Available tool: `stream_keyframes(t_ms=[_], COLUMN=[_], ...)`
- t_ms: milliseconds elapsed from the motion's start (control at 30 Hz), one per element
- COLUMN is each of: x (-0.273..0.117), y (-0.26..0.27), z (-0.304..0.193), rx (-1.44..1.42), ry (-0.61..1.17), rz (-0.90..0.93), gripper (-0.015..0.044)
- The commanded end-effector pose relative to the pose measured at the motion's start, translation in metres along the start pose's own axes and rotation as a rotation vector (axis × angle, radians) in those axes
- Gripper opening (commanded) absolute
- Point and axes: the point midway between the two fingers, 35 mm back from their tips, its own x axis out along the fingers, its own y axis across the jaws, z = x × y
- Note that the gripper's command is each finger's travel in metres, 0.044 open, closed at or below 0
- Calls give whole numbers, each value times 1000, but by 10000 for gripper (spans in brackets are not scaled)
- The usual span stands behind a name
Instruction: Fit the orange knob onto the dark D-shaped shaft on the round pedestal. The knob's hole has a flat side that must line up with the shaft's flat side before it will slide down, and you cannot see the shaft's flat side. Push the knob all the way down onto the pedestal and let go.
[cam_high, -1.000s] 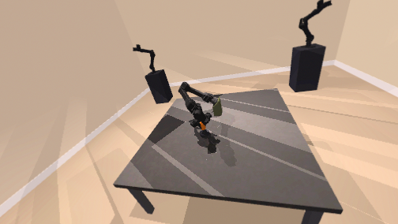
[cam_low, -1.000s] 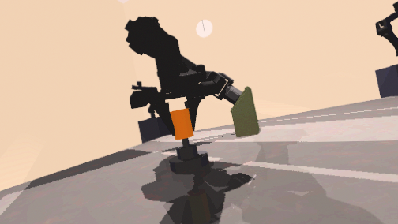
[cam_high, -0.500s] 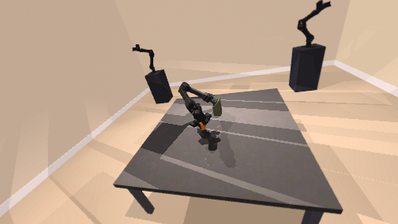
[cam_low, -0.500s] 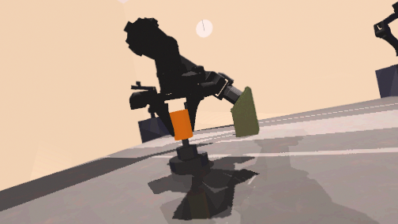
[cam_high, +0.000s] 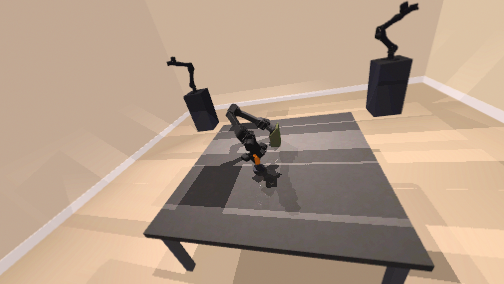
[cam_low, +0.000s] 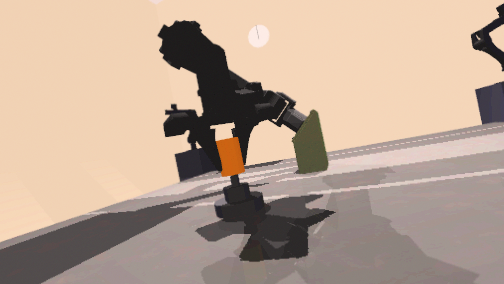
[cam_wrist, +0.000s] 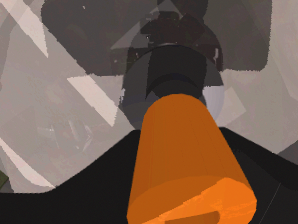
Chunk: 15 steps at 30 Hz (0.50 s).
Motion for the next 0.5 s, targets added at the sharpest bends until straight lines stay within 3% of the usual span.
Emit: stream_keyframes(t_ms=[0, 467], x=[-2, 0], y=[1, -1], z=[3, 0], rx=[-113, -124], ry=[-2, -1], rz=[-4, -5], gripper=[0, 0])
